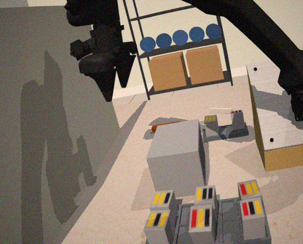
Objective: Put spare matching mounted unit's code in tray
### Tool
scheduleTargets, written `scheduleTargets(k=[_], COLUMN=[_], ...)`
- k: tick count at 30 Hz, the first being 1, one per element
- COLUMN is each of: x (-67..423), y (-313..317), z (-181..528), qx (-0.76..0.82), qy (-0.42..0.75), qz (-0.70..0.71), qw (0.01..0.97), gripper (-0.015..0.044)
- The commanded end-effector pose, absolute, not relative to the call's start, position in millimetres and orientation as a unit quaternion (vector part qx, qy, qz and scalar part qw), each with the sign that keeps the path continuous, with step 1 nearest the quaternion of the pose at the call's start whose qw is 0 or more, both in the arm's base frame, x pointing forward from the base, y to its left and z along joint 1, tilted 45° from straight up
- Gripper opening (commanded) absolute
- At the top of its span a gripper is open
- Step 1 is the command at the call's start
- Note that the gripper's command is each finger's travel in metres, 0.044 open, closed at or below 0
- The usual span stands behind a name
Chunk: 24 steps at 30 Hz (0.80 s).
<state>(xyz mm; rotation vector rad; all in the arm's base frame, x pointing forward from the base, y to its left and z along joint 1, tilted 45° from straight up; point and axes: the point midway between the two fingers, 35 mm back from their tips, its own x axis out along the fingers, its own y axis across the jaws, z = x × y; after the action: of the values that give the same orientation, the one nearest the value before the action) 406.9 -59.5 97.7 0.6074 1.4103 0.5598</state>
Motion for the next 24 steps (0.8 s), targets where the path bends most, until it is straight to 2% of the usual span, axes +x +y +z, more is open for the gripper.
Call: scheduleTargets(k=[1, 6, 12, 24], x=[385, 385, 383, 383], y=[-38, -36, 2, 4], z=[108, 106, 68, 67], qx=[0.237, 0.237, 0.23, 0.229], qy=[0.652, 0.652, 0.655, 0.655], qz=[0.297, 0.297, 0.308, 0.308], qw=[0.656, 0.656, 0.651, 0.651], gripper=[0.044, 0.044, 0.044, 0.044])
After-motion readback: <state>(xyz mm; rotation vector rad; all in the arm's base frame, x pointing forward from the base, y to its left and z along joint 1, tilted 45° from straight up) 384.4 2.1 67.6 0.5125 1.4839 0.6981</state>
